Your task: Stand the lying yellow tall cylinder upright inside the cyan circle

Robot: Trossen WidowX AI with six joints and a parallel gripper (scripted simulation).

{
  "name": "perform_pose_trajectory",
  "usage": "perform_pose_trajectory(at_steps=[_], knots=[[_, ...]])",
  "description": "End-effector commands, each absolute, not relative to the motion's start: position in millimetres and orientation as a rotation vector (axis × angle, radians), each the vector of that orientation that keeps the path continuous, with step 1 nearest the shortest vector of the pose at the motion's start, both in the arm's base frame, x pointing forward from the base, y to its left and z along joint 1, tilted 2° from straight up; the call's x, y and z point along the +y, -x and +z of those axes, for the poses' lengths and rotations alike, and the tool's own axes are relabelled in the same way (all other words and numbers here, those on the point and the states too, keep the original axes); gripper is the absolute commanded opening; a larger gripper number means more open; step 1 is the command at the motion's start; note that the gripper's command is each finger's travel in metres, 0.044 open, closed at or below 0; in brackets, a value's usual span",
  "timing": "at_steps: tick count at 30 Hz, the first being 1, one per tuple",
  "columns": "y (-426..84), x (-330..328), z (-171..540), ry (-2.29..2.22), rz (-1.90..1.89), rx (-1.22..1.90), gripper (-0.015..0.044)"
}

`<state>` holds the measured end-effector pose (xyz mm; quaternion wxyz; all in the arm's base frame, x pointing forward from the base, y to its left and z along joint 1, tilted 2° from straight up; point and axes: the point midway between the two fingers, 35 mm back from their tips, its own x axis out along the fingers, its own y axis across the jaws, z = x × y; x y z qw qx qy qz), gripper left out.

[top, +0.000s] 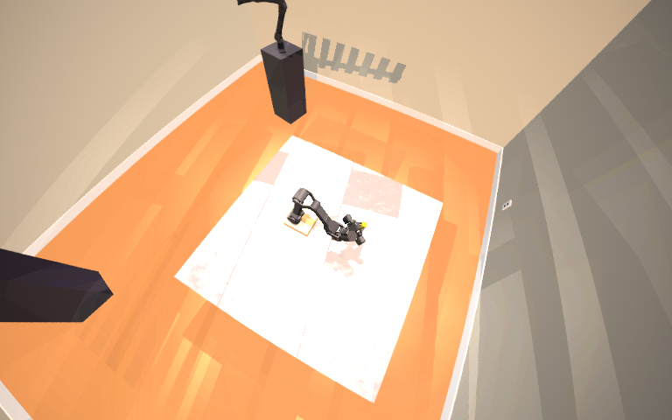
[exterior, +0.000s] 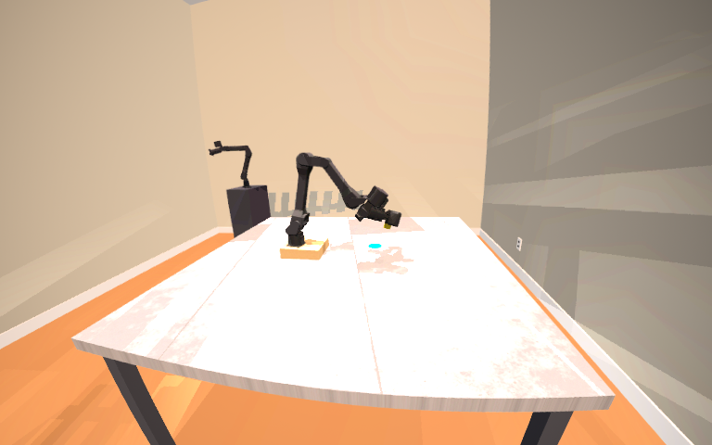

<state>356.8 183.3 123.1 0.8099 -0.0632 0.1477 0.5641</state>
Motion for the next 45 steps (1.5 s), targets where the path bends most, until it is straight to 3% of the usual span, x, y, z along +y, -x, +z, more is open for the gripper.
perform_pose_trajectory(at_steps=[1, 45], knots=[[-354, 182, 126, 0.126, 1.215, 0.293, 0.0105], [-316, 160, 135, 0.080, 1.319, 0.091, 0.0105]])
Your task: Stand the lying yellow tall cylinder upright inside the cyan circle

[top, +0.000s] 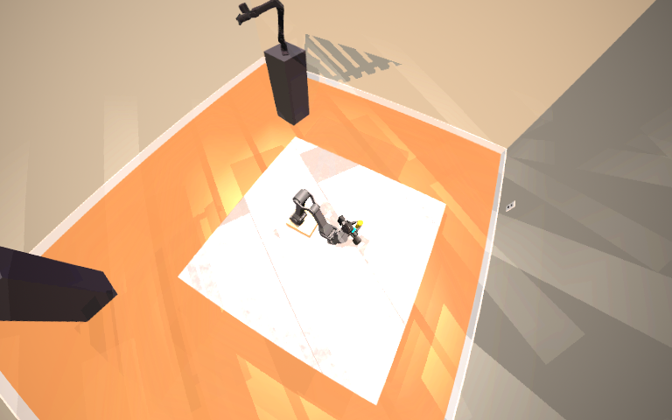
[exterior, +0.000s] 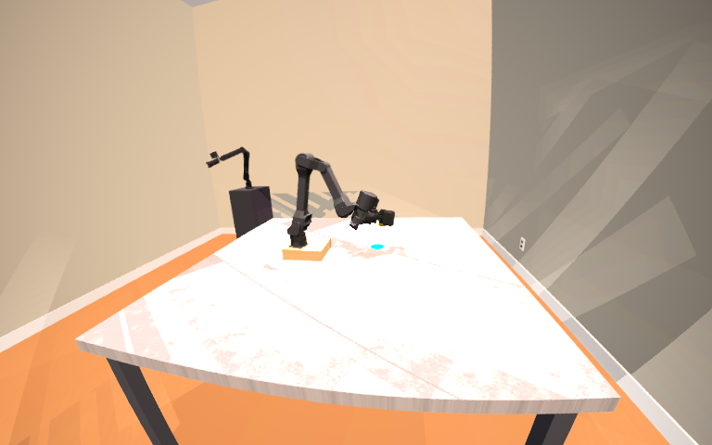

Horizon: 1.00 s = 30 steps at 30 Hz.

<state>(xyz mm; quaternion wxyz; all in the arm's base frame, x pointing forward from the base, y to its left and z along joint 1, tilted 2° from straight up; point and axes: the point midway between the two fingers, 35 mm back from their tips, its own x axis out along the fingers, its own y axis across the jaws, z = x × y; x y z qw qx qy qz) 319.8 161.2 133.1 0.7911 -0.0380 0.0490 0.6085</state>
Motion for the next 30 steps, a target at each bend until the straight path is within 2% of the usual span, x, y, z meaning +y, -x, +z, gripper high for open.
perform_pose_trajectory(at_steps=[1, 30], knots=[[-315, 160, 136, 0.080, 1.321, 0.087, 0.0105], [-295, 151, 138, 0.081, 1.368, 0.017, 0.0105]])
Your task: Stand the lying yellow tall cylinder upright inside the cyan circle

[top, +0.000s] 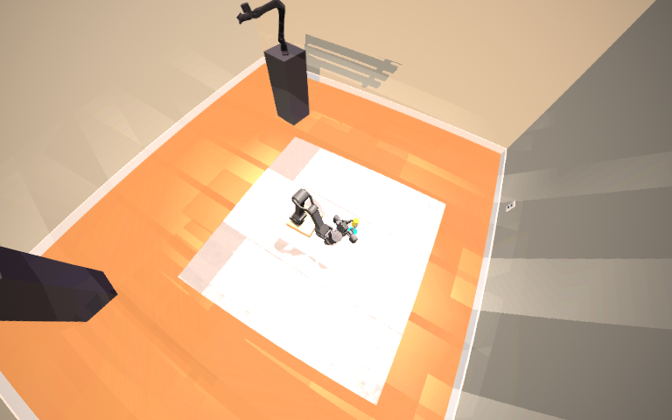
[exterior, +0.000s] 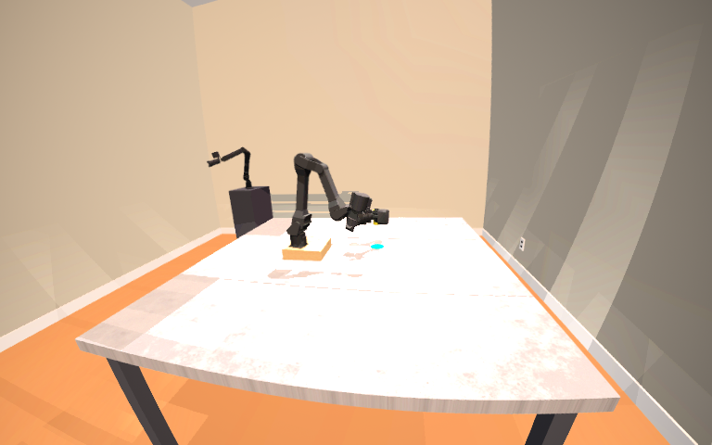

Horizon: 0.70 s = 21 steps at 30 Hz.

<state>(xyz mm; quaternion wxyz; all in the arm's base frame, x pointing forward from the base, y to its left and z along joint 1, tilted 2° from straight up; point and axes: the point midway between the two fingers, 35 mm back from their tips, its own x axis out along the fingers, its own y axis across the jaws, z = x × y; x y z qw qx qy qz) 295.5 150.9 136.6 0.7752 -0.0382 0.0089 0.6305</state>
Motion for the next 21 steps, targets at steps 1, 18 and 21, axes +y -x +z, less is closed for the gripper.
perform_pose_trajectory(at_steps=[1, 18, 21], knots=[[-295, 151, 138, 0.081, 1.368, 0.017, 0.0105], [-301, 152, 107, 0.081, 1.368, 0.017, 0.0105], [-302, 152, 98, 0.081, 1.368, 0.017, 0.0105]])
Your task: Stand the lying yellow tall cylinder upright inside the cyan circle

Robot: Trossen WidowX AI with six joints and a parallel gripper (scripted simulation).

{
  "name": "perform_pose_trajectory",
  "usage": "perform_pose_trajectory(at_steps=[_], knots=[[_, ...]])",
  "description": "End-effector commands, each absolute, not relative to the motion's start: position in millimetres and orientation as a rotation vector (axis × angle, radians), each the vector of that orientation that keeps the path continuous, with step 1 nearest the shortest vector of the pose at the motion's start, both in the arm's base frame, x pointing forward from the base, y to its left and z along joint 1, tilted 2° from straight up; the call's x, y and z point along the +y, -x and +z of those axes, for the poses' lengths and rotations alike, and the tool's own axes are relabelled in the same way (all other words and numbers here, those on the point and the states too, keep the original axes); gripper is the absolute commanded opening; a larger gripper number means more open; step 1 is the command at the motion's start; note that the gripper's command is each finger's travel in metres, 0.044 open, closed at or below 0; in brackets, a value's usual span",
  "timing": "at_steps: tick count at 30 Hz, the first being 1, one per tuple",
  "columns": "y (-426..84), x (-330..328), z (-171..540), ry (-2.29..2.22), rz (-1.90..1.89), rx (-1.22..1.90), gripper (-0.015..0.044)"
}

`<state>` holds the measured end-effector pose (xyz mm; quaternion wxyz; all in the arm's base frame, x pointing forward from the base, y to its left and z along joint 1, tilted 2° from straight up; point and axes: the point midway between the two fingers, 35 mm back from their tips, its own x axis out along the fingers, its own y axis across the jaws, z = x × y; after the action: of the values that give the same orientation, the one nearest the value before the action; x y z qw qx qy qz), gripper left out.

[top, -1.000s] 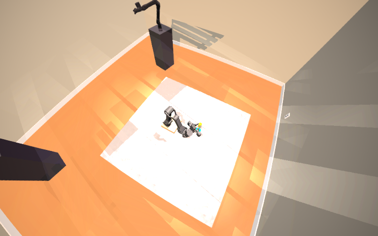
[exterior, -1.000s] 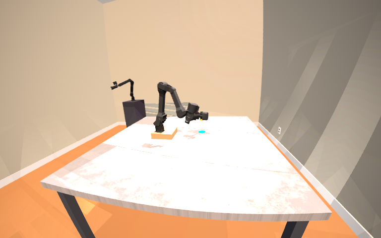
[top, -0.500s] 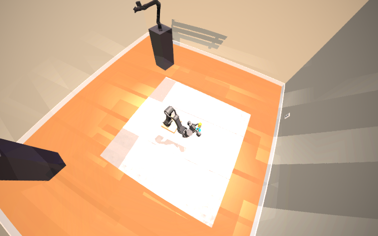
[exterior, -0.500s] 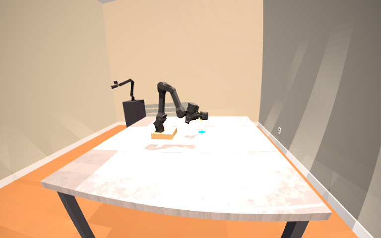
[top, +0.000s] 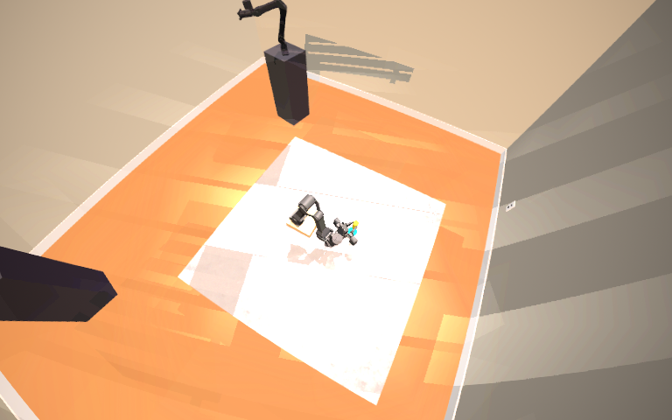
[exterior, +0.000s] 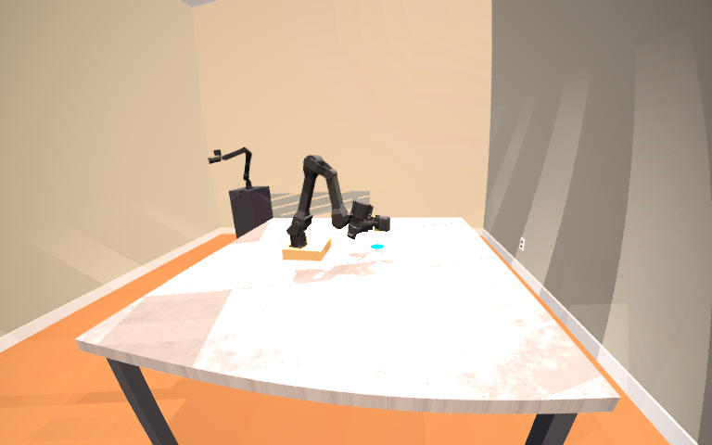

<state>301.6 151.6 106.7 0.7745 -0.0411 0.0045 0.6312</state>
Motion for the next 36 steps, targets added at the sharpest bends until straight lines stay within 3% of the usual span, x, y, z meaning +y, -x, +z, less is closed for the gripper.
perform_pose_trajectory(at_steps=[1, 36], knots=[[-302, 152, 96, 0.081, 1.368, 0.017, 0.0105], [-299, 154, 28, 0.084, 1.370, 0.014, 0.0105]])
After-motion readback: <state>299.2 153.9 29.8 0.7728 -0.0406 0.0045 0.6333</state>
